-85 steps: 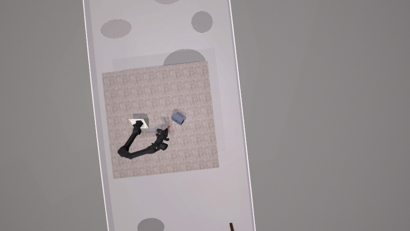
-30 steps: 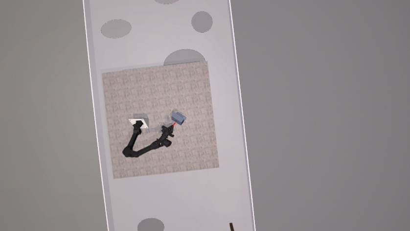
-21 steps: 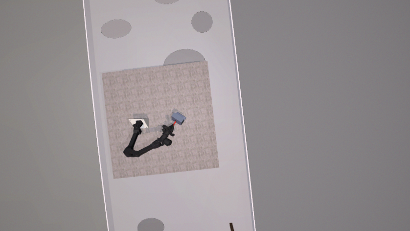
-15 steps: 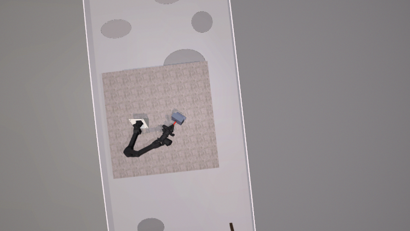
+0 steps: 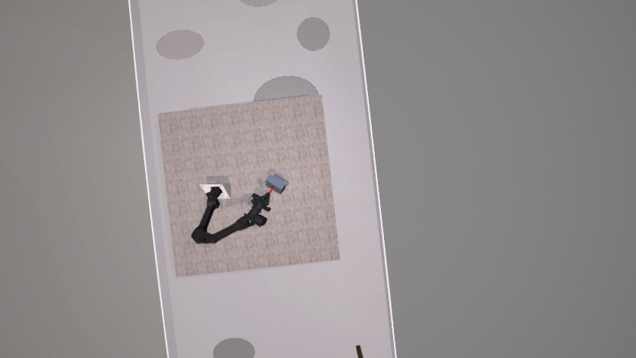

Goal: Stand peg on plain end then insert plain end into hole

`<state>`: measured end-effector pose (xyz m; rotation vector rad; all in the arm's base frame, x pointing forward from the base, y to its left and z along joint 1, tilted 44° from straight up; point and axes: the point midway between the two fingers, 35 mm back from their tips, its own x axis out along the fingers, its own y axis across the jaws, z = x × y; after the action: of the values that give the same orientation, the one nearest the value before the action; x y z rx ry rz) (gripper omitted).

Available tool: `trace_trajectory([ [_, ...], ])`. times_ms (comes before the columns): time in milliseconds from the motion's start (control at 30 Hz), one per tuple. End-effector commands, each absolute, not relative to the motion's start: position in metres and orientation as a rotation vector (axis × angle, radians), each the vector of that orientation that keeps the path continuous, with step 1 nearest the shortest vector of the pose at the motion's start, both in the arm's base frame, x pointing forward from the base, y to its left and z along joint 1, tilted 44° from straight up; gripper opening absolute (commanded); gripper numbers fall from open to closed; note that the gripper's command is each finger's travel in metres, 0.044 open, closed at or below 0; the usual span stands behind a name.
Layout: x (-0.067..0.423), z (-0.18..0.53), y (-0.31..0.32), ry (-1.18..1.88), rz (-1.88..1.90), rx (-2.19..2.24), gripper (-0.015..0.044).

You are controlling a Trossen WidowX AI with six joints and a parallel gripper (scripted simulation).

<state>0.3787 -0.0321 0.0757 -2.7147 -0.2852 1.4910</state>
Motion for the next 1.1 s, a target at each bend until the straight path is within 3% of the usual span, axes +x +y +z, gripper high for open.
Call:
trace_trajectory([
  [0,0.379,0.073,-0.032,-0.285,1.491,-2.715,0.0000],
  [1067,0.388,0.055,-0.029,-0.286,1.491,-2.715,0.0000],
])
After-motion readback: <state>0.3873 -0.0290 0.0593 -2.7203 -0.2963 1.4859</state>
